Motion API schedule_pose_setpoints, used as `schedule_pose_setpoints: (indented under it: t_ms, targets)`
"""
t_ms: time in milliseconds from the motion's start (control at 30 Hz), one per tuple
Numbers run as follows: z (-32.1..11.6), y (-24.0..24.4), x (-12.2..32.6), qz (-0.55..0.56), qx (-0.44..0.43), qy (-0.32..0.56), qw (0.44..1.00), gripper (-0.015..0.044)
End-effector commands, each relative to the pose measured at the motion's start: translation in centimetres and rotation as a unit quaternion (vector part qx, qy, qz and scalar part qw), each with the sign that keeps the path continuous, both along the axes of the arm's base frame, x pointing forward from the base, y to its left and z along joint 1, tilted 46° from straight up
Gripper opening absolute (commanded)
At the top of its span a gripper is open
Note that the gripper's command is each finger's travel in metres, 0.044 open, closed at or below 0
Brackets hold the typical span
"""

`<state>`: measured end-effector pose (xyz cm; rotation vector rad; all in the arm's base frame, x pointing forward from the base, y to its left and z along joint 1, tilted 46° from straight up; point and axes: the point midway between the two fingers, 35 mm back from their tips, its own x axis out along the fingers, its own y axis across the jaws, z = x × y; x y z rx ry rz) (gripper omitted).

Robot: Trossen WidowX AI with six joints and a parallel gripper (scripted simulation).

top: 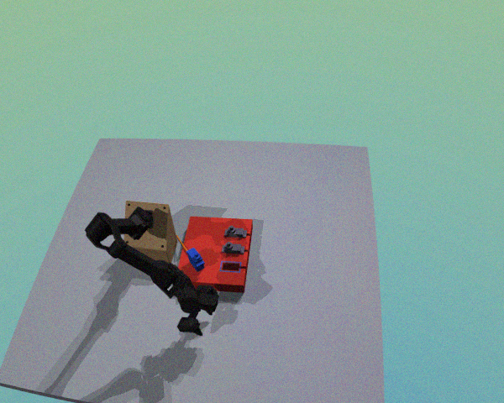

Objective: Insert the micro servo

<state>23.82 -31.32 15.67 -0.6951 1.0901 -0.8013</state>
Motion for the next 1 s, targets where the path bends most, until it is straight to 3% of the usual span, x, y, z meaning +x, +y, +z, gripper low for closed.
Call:
schedule_pose_setpoints:
  t_ms: [0,967]
  targets:
    - [-1.0,1.3,0.7,0.025,0.01,0.04,0.999,0.044]
    - [-5.4,9.6,3.3,0.186,0.044,0.248,0.95,0.044]
